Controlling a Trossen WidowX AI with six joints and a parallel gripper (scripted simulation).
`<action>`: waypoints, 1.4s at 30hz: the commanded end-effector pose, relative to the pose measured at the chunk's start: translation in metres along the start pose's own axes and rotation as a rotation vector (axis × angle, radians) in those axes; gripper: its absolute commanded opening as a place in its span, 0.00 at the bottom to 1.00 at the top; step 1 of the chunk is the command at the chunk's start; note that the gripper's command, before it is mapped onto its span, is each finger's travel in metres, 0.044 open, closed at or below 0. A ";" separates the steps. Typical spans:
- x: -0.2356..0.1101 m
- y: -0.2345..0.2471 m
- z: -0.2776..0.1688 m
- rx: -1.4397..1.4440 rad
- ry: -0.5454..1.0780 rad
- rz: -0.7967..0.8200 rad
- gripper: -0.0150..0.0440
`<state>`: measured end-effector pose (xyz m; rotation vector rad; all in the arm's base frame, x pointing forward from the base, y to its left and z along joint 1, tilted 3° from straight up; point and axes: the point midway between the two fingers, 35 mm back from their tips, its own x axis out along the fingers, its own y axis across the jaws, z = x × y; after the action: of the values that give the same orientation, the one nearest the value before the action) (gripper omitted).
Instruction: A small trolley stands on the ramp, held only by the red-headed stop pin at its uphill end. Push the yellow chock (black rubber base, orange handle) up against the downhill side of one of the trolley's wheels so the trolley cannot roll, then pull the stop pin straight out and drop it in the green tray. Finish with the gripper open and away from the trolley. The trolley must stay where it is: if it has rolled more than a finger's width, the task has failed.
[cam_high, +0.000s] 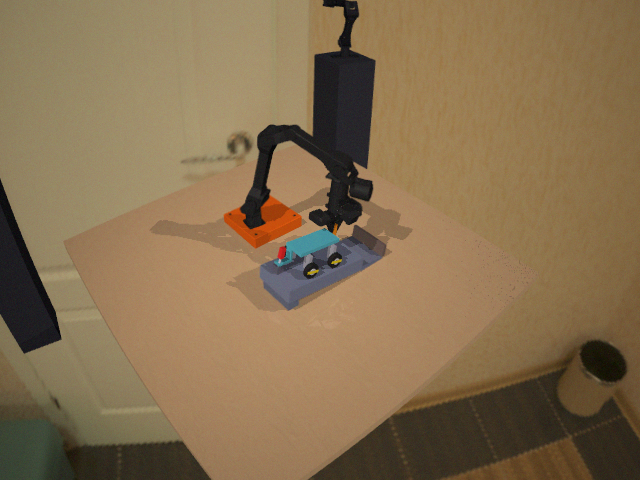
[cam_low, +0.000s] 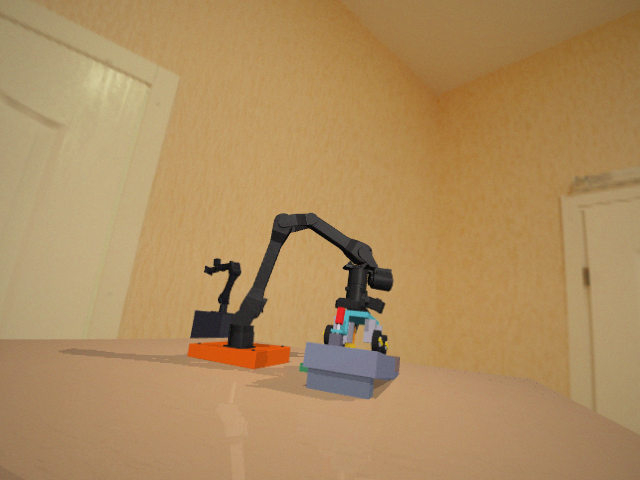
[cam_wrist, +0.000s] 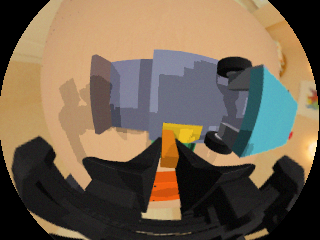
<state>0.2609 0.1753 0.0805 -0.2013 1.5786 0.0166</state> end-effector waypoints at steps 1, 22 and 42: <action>0.000 -0.005 -0.001 -0.007 0.004 -0.007 0.25; -0.002 -0.010 0.002 0.000 0.000 0.001 0.34; -0.043 -0.010 0.000 -0.007 0.004 -0.007 0.58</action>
<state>0.2607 0.1689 0.1135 -0.2180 1.5916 0.0199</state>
